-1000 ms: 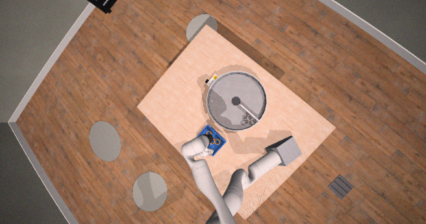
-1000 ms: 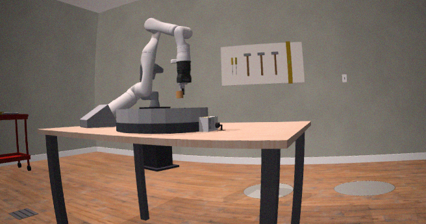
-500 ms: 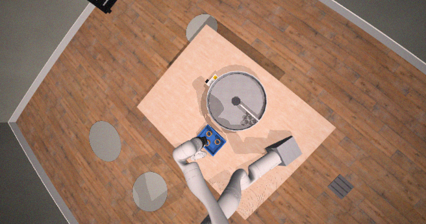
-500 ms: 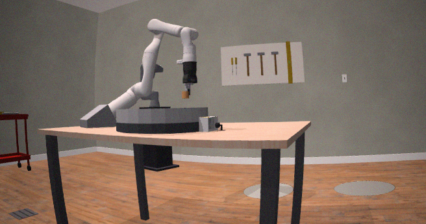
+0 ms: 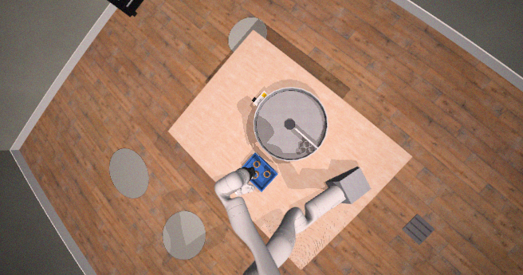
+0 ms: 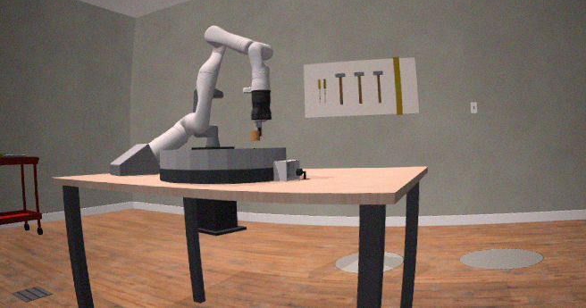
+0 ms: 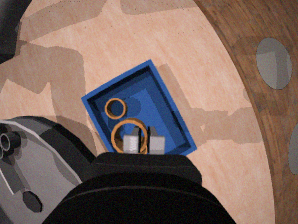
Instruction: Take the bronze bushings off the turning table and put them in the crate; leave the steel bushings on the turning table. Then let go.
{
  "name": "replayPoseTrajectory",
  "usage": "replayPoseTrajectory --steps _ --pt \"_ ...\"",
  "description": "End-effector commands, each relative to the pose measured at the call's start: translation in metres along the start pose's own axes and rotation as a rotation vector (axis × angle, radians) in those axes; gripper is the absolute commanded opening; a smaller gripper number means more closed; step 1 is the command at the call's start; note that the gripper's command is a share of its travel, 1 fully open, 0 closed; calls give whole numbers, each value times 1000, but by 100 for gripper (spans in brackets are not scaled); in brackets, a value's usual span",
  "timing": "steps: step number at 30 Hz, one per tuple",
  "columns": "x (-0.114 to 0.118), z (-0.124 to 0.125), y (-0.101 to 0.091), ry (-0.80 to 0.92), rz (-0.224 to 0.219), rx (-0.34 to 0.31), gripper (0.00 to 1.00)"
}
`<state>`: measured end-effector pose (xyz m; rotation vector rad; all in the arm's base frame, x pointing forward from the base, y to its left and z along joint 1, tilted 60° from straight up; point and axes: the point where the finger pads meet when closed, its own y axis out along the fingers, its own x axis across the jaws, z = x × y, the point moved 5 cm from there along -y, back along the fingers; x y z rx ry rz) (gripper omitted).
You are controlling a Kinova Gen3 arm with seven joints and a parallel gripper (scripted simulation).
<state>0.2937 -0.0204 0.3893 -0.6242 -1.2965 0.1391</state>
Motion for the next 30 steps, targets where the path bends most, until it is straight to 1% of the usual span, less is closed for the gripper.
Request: replayPoseTrajectory --steps 1,6,18,23,30 --pt "0 0 0 0 -1 -1 0" --pt "0 0 22 0 0 -1 0" --pt "0 0 22 0 0 -1 0" --pt "0 0 44 1 0 -2 0" --pt "0 0 44 1 0 -2 0"
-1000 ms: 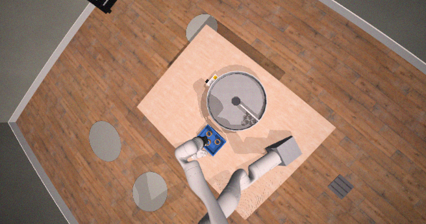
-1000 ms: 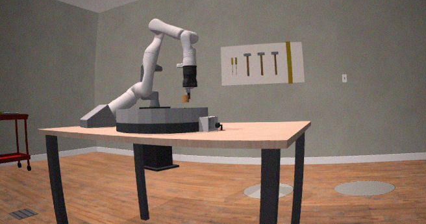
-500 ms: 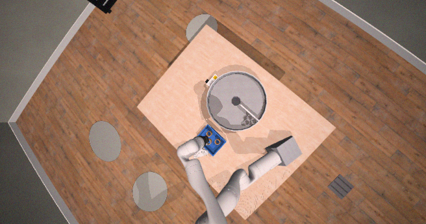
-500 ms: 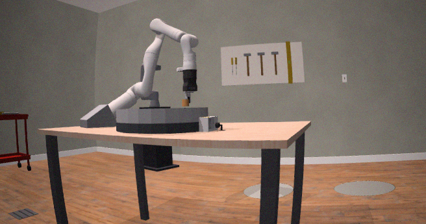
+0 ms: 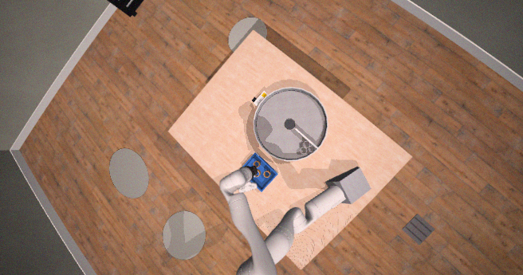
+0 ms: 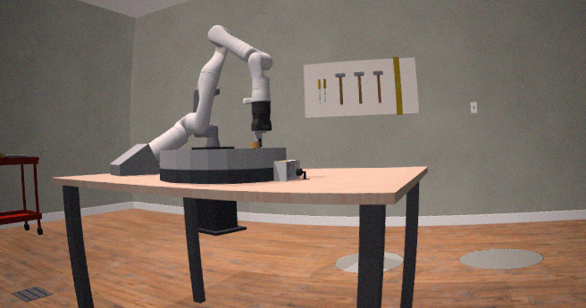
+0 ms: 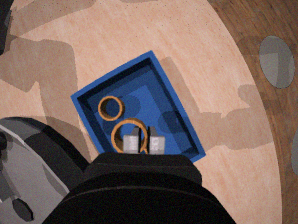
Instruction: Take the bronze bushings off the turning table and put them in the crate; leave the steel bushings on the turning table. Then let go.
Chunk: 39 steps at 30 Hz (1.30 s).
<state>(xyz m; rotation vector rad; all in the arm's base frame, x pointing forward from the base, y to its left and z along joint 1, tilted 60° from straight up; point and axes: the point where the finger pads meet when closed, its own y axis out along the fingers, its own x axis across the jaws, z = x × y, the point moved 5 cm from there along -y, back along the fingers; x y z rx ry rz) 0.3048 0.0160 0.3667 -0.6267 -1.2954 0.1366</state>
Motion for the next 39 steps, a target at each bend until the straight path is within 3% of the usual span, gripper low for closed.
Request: replayPoseTrajectory --steps 1,5,10,39 --pt "0 0 0 -1 0 1 0" --pt "0 0 0 -1 0 1 0" --pt "0 0 23 0 0 0 0" --pt "0 0 31 0 0 0 0"
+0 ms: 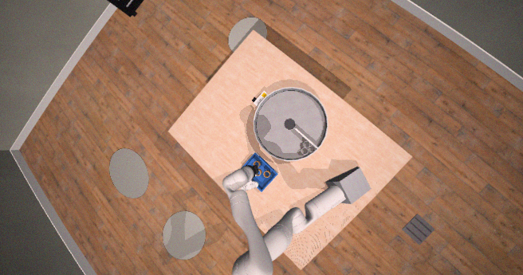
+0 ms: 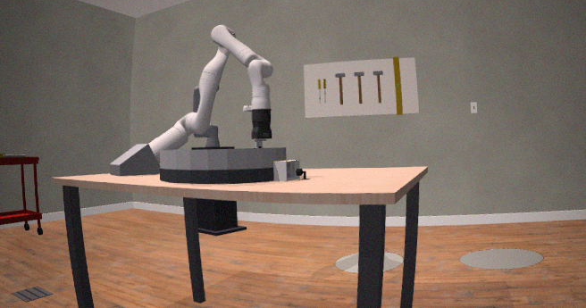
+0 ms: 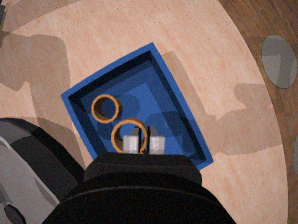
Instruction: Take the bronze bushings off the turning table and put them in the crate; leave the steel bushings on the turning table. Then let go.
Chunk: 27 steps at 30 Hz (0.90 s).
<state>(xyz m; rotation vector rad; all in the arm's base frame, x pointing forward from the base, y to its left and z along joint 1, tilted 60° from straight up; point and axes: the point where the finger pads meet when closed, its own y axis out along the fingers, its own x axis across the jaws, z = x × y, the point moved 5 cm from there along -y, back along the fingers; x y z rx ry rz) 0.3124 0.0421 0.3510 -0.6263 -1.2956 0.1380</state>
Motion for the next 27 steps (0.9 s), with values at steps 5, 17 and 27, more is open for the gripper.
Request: replayPoseTrajectory --steps 5,17,27 --pt "0 0 8 0 -1 -1 0" --pt "0 0 8 0 -1 -1 0" --pt "0 0 17 0 -1 -1 0"
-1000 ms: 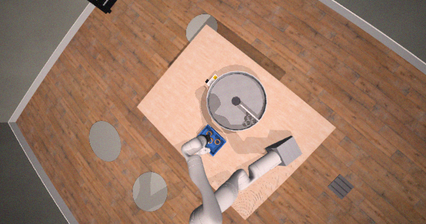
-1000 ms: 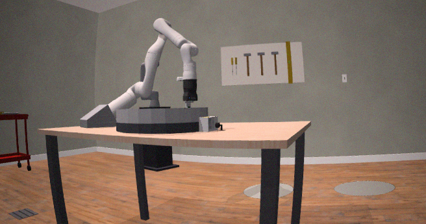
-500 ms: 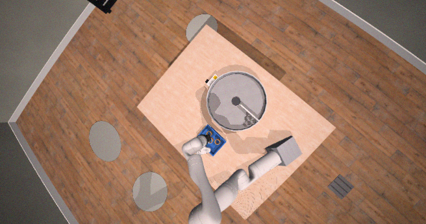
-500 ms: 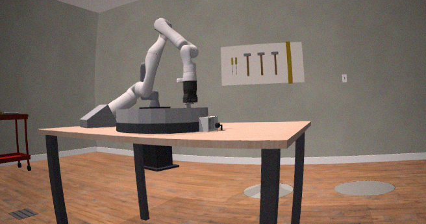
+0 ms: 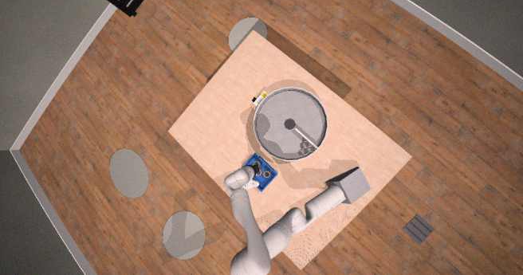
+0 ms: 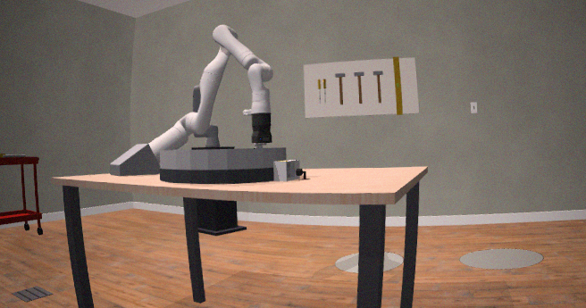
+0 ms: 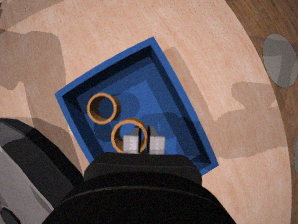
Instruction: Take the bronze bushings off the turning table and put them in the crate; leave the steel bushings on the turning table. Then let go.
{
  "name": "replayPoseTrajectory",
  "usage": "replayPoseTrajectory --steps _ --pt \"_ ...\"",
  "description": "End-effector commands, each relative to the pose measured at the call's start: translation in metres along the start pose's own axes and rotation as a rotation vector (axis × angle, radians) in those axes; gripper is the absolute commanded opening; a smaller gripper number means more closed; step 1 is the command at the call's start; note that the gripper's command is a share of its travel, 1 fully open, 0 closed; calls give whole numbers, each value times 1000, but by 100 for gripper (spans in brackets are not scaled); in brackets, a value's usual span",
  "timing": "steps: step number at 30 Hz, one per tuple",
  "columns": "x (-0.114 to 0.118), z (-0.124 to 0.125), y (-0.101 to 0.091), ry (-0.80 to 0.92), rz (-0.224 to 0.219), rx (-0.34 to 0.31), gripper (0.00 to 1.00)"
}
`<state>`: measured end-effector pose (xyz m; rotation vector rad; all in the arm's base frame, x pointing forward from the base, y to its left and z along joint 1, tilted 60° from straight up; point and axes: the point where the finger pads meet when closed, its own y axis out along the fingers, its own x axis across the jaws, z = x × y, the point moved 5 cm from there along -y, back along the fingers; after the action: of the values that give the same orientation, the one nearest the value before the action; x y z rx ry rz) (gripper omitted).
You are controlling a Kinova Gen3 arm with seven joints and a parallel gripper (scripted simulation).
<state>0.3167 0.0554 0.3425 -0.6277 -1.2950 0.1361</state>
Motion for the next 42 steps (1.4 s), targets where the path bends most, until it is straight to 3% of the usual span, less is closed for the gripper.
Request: replayPoseTrajectory --steps 1,42 --pt "0 0 0 -1 0 1 0" --pt "0 0 19 -1 0 1 0"
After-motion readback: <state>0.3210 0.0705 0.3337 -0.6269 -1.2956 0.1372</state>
